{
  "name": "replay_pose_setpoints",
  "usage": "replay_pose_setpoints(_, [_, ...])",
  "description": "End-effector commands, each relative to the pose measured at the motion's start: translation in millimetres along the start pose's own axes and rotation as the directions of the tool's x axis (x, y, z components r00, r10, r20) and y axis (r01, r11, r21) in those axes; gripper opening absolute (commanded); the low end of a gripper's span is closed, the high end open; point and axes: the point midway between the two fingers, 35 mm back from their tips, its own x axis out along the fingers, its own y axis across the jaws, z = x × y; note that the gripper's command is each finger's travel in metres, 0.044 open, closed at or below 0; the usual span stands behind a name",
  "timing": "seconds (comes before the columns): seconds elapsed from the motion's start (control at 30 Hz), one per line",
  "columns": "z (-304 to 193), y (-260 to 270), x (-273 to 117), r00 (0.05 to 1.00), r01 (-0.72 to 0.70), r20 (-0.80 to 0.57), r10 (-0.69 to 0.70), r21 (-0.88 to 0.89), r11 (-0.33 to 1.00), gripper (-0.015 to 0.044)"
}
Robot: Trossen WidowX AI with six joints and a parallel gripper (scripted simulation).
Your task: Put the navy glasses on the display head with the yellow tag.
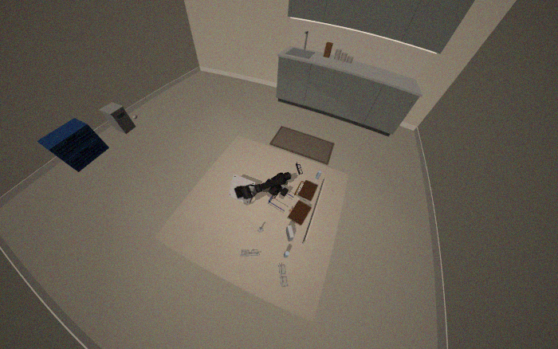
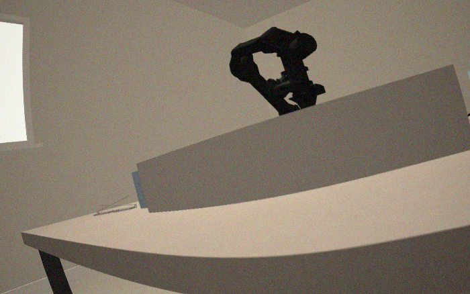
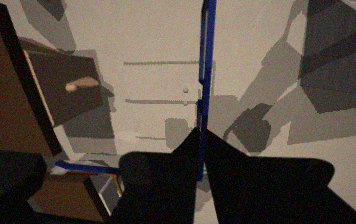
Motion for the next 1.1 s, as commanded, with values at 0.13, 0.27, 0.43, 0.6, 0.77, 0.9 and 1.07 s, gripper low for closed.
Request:
replay_pose_setpoints(0.13, [-0.6,-0.5,10.2,1.0,-0.003,0.007,0.003,0.005,1.0,0.0])
replay_pose_setpoints(0.27, [-0.9,-0.3,15.0,1.0,-0.004,0.008,0.004,0.005,1.0,0.0])
replay_pose_setpoints(0.43, [-1.2,-0.2,21.0,1.0,-0.004,0.008,0.004,0.005,1.0,0.0])
replay_pose_setpoints(0.6, [-1.5,-0.2,27.0,1.0,-0.004,0.008,0.004,0.005,1.0,0.0])
replay_pose_setpoints(0.77, [-1.8,-0.1,32.9,1.0,-0.004,0.008,0.004,0.005,1.0,0.0])
replay_pose_setpoints(0.9, [-1.9,0.0,37.7,1.0,-0.004,0.008,0.004,0.006,1.0,0.0])
replay_pose_setpoints(1.07, [-2.1,0.0,43.6,1.0,-0.004,0.009,0.004,0.006,1.0,0.0])
